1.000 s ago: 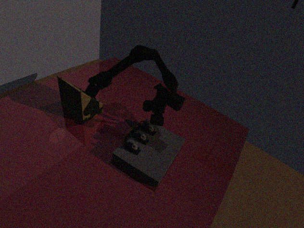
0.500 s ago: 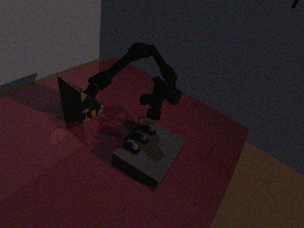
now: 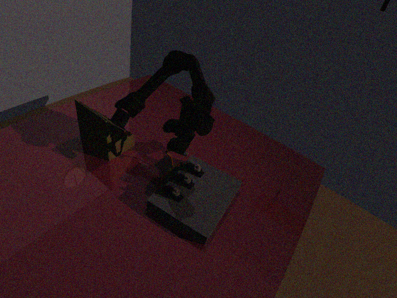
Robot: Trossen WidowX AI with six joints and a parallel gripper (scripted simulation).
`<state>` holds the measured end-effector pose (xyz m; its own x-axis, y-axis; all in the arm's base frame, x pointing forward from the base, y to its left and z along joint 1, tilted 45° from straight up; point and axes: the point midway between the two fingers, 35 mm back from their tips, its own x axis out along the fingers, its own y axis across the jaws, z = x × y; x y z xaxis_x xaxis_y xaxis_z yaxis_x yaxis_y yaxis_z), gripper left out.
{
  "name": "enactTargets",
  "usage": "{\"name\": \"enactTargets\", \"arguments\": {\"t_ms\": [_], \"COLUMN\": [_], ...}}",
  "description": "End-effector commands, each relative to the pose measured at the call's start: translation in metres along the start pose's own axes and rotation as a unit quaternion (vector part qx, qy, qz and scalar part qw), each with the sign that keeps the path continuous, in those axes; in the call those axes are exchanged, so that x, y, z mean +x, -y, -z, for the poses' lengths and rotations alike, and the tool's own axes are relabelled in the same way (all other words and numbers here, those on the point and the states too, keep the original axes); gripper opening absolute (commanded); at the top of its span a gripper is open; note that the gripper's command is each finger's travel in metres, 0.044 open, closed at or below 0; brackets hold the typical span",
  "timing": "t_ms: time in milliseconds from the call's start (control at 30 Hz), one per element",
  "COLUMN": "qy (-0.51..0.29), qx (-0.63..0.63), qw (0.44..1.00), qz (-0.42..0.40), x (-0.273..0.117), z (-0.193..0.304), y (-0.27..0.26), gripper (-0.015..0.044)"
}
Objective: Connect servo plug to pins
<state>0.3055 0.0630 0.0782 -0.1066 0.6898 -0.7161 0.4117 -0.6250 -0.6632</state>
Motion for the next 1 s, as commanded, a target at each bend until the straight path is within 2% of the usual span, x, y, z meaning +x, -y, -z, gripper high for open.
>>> {"name": "enactTargets", "arguments": {"t_ms": [0, 433, 567, 800, 967], "qy": [0.000, 0.001, 0.000, 0.000, 0.000], "qx": [0.027, 0.102, 0.104, 0.103, 0.103], "qw": [1.000, 0.995, 0.995, 0.995, 0.995], "qz": [-0.002, 0.004, 0.003, 0.004, 0.004], "x": [0.000, 0.007, 0.012, 0.044, 0.046], "z": [-0.018, -0.075, -0.075, -0.075, -0.073], "y": [-0.006, -0.014, -0.014, -0.014, -0.014], "gripper": [0.0000, 0.0000, 0.0000, 0.0000, 0.0000]}}
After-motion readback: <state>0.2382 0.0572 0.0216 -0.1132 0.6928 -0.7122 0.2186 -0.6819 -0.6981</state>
